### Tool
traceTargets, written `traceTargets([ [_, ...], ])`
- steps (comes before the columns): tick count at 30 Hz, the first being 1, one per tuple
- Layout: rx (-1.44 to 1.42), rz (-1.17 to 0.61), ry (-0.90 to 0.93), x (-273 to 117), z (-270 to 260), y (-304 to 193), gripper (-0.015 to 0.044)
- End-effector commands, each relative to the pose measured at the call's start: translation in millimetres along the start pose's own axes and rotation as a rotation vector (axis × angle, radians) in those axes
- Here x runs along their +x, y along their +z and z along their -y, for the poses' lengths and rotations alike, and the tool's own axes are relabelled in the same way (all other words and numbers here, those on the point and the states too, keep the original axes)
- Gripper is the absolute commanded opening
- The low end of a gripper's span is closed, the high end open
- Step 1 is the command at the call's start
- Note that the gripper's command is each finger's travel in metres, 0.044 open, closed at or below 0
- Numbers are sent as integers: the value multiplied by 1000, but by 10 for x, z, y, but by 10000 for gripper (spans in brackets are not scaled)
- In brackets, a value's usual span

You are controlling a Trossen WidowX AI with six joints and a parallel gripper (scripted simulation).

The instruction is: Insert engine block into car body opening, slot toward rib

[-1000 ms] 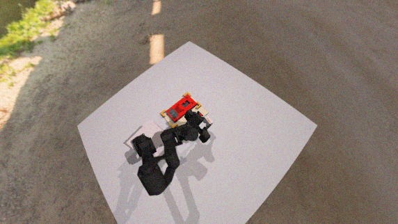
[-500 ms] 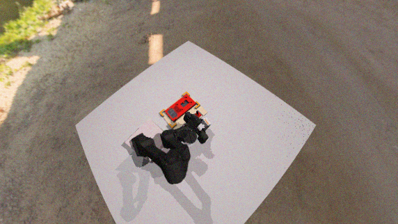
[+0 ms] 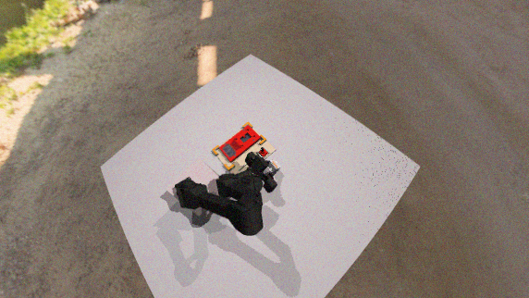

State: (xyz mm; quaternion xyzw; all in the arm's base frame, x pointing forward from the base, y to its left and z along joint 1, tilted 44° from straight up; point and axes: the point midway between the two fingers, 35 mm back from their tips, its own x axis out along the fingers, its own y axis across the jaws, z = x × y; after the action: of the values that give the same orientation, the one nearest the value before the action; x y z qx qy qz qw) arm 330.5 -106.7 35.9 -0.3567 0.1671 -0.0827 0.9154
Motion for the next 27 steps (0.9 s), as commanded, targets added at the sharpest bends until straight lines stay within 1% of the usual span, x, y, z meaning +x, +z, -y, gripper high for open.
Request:
traceTargets([
  [1,-4,2,0,58,10,-57,0],
  [18,-5,-20,23,225,20,-317,0],
  [27,-5,-17,20,202,2,-259,0],
])
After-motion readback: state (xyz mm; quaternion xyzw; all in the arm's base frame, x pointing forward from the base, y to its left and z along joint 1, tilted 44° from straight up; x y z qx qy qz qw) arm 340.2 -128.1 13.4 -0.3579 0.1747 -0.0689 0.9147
